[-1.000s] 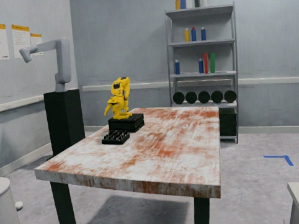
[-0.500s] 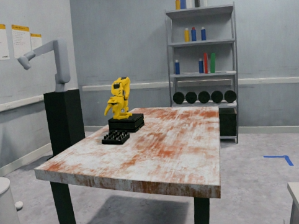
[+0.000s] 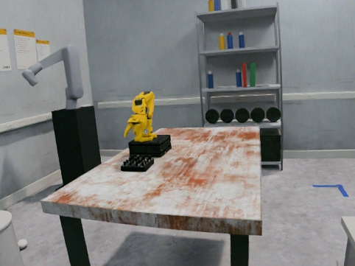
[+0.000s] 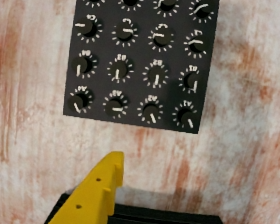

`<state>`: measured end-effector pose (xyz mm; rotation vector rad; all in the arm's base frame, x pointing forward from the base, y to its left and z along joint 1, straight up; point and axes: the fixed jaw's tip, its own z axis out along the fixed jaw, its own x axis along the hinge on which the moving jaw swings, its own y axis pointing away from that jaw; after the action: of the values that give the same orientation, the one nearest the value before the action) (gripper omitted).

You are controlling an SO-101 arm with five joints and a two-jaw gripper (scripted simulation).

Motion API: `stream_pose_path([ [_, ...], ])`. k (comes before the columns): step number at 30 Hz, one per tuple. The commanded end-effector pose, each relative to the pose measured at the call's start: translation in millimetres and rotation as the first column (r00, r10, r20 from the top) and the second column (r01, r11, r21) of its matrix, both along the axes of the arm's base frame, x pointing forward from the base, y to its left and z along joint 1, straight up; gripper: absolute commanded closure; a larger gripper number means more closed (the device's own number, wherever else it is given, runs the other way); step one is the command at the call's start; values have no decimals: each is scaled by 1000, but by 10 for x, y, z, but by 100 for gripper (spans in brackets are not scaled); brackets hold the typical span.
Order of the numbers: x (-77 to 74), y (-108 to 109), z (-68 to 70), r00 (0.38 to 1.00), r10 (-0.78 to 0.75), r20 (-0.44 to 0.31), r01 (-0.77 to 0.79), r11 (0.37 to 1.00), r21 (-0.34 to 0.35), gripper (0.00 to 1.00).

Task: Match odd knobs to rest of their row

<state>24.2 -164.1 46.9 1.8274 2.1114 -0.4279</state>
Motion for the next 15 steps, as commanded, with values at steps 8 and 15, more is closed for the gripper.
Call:
stream_pose_path([
  [8, 11, 36, -57, 1000, 13, -4, -13, 1000, 27, 60],
  [15, 22, -73, -30, 1000, 13, -4, -13, 1000, 28, 60],
])
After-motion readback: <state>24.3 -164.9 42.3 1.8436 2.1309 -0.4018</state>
